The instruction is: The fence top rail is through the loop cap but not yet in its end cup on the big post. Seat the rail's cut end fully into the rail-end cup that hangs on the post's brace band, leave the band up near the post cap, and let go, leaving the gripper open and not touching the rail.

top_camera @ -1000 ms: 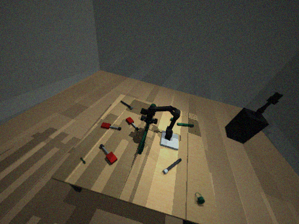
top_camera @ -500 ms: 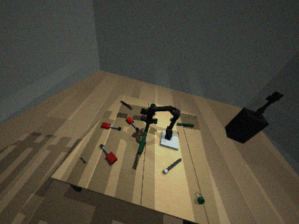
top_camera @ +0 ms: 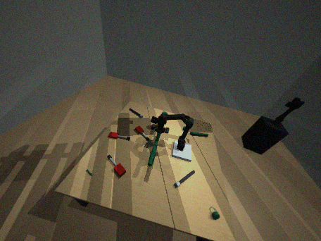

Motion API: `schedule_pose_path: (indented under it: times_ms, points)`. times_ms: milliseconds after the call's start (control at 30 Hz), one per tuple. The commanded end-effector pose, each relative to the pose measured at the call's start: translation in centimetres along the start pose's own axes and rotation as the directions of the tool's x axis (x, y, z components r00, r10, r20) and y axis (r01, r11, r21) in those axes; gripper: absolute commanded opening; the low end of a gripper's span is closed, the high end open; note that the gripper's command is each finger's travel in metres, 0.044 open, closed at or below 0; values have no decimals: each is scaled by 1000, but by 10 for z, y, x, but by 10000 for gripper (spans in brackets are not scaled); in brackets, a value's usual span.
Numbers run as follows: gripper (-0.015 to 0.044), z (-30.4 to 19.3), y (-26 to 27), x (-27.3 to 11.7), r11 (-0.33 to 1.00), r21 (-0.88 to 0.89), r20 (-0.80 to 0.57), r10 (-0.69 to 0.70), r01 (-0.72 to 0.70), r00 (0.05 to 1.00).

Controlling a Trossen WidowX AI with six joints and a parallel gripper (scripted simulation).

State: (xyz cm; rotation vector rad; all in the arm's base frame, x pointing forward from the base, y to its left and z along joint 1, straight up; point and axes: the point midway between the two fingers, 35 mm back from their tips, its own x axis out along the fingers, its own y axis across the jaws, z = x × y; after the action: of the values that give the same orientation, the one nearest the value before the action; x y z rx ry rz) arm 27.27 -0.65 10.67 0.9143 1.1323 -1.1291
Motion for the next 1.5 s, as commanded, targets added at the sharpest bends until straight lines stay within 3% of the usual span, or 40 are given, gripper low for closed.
schedule_pose_path:
  times_ms: [0, 1467]
  points:
    - [0, 3, 1, -2, 1000, -3, 11, 3, -3, 1000]
    - [0, 10, 1, 1, 1000, -1, 2, 0, 0, 1000]
